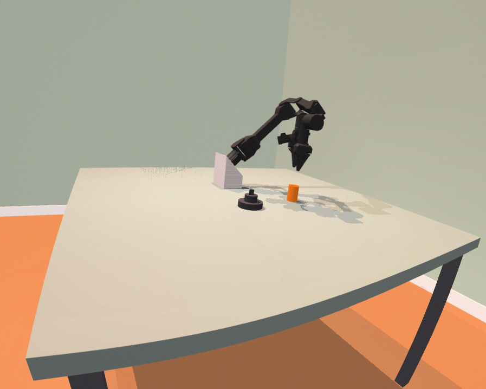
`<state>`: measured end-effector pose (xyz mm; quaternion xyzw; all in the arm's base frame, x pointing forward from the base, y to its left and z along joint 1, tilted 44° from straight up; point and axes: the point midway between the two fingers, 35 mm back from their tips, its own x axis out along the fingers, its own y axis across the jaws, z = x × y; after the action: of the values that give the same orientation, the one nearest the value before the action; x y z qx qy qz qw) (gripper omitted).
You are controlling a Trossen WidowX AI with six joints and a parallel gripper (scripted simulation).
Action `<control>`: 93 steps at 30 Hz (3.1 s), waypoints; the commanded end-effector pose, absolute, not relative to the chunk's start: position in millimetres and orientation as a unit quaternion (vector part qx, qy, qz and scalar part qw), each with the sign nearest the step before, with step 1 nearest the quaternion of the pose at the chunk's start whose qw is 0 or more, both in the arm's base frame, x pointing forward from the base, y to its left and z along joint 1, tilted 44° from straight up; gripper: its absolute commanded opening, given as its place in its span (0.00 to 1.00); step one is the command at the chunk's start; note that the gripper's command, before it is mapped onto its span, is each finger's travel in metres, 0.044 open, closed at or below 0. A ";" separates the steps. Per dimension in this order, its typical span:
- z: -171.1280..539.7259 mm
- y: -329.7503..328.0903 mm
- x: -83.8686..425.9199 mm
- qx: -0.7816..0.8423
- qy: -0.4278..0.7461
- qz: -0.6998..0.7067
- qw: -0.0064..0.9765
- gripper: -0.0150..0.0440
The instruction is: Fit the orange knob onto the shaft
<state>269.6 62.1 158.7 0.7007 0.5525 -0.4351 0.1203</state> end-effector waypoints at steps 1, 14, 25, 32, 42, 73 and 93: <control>160.9 63.5 267.7 0.709 0.559 -0.413 0.117 1.00; 160.9 63.6 267.8 0.623 0.669 -0.190 0.359 1.00; 160.8 63.7 267.7 0.356 0.673 0.174 0.624 1.00; 160.5 63.4 267.9 0.248 0.635 0.283 0.675 1.00; 161.0 63.9 266.9 0.248 0.635 0.283 0.675 1.00; 107.3 115.6 271.7 0.248 0.635 0.283 0.675 1.00; 84.8 138.1 272.2 0.249 0.634 0.284 0.675 1.00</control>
<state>274.6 134.8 91.3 0.2482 0.6287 0.2866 0.6790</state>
